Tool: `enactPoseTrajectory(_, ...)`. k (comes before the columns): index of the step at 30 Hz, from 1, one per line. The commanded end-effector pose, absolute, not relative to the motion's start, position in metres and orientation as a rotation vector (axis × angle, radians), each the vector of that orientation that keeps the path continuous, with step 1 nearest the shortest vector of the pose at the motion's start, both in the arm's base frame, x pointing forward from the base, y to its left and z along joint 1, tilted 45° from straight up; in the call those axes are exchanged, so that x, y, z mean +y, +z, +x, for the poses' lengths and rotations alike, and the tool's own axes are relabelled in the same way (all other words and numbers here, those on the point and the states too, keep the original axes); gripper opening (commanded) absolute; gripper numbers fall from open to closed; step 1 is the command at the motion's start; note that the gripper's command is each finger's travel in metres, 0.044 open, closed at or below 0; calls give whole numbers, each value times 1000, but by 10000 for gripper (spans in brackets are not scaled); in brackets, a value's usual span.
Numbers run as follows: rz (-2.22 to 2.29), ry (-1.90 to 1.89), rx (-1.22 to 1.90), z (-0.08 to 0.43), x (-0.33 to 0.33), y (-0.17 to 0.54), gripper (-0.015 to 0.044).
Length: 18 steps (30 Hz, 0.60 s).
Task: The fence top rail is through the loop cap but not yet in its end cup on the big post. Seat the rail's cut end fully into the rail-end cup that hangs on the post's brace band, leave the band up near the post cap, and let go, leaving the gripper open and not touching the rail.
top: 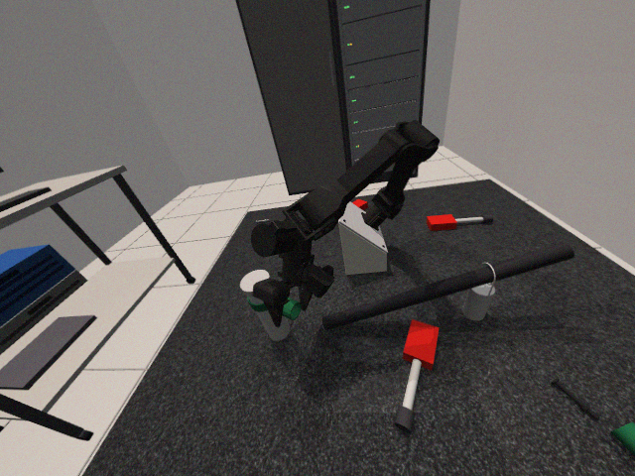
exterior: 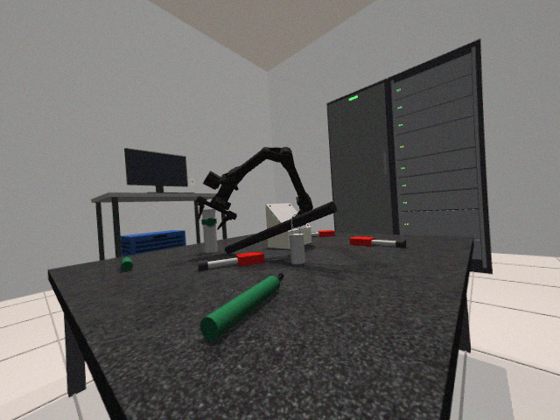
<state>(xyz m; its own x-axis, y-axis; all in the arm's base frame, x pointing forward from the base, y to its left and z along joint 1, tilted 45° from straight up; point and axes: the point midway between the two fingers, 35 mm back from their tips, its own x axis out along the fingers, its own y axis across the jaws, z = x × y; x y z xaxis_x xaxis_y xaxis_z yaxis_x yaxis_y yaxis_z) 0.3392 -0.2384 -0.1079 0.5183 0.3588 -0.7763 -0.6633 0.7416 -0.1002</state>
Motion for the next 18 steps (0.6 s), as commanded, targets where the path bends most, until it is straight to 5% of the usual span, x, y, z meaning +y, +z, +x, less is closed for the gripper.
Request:
enactPoseTrajectory(1, -409, 634, 823, 341, -235, -114, 440)
enactPoseTrajectory(8, -409, 634, 821, 346, -230, -121, 440)
enactPoseTrajectory(18, -409, 634, 821, 346, -230, -122, 177)
